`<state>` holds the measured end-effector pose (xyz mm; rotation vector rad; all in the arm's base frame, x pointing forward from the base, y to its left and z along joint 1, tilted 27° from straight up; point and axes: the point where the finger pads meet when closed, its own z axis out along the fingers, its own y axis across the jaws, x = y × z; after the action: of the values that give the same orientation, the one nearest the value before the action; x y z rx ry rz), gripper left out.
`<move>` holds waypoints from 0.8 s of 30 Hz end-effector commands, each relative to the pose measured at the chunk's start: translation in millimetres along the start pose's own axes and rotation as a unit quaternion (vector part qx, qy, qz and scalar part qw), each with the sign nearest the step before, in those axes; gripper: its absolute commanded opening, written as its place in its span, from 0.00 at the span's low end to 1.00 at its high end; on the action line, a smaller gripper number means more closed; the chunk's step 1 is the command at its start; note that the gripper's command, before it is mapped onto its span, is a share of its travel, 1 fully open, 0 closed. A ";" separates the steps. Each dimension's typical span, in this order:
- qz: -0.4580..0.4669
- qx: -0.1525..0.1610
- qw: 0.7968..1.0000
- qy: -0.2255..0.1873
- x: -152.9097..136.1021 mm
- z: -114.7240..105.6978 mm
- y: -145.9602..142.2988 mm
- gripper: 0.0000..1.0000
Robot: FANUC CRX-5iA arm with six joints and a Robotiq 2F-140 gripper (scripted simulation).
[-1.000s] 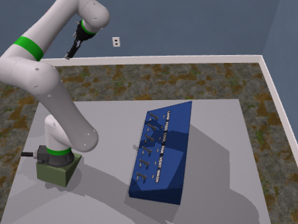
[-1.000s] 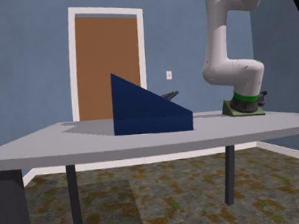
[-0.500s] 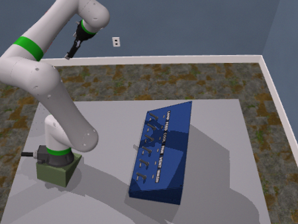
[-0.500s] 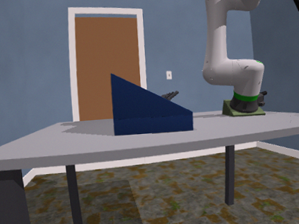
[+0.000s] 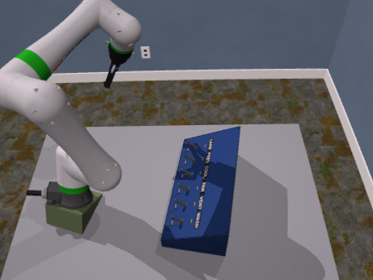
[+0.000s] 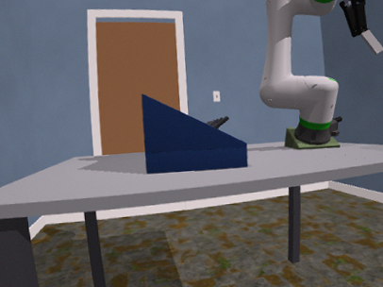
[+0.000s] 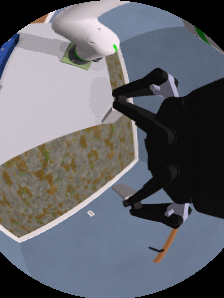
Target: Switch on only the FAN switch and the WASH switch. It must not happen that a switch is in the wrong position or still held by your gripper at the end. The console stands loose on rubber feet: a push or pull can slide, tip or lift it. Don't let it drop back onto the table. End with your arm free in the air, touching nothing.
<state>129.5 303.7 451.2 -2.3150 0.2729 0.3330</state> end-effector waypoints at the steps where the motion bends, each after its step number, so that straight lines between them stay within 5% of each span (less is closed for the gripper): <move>1: 0.010 -0.001 0.998 0.066 56.9 -2.2 16.4 1.00; 3: 0.010 -0.001 0.998 0.066 56.9 -2.2 16.4 1.00; 4: 0.013 -0.007 0.992 0.123 103.0 -10.6 34.8 1.00; 6: 0.013 -0.007 0.992 0.123 103.0 -10.6 34.8 1.00; 7: 0.012 -0.018 0.983 0.181 134.4 -20.8 49.9 1.00; 10: 0.012 -0.018 0.983 0.181 147.7 -23.6 55.4 1.00; 11: 0.008 -0.031 0.971 0.237 177.3 -36.9 71.4 1.00; 14: 0.008 -0.031 0.971 0.237 188.5 -40.4 76.7 1.00; 15: -0.001 -0.048 0.956 0.288 218.6 -57.3 94.5 1.00; 20: -0.001 -0.048 0.956 0.288 223.7 -59.4 97.1 1.00; 21: -0.012 -0.065 0.941 0.333 252.4 -78.8 115.3 1.00; 24: -0.024 -0.082 0.925 0.369 274.6 -96.8 130.4 1.00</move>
<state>333.0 154.5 350.9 -2.4884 0.5512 -0.4224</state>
